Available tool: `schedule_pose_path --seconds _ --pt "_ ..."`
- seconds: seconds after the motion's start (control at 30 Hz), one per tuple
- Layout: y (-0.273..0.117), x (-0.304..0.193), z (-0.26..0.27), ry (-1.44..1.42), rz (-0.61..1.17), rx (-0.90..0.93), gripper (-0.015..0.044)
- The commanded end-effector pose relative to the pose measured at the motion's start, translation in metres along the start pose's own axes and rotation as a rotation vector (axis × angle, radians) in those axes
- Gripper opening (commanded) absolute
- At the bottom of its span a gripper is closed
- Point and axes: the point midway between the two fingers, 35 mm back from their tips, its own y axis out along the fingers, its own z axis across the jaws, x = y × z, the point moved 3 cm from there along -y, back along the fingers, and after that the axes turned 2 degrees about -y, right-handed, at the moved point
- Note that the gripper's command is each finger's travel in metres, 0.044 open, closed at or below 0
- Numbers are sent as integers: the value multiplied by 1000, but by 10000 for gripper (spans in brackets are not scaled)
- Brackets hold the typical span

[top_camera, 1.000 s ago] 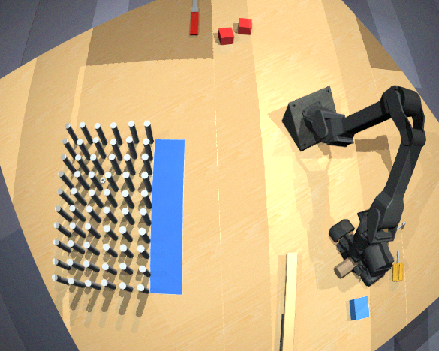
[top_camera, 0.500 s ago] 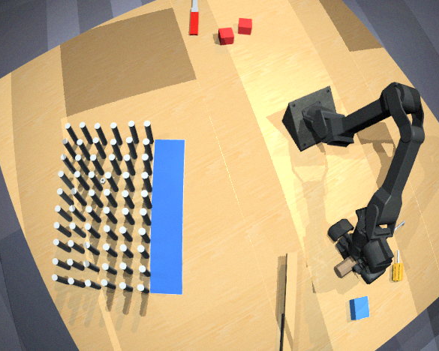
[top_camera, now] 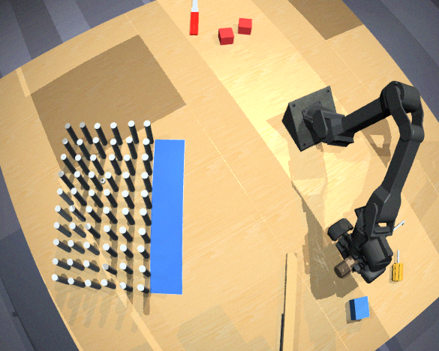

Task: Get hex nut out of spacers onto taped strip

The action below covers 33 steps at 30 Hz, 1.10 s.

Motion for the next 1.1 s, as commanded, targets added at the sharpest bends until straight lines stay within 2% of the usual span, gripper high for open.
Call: schedule_pose_path --seconds 0.0,0.33,0.5,1.07 --pt "1 0 0 1 -1 3 184" --pt "-2 -1 -1 0 -1 2 440" --pt "-65 -6 -31 -15 1 -24 440" --pt "-68 -5 -32 -15 2 -26 440"
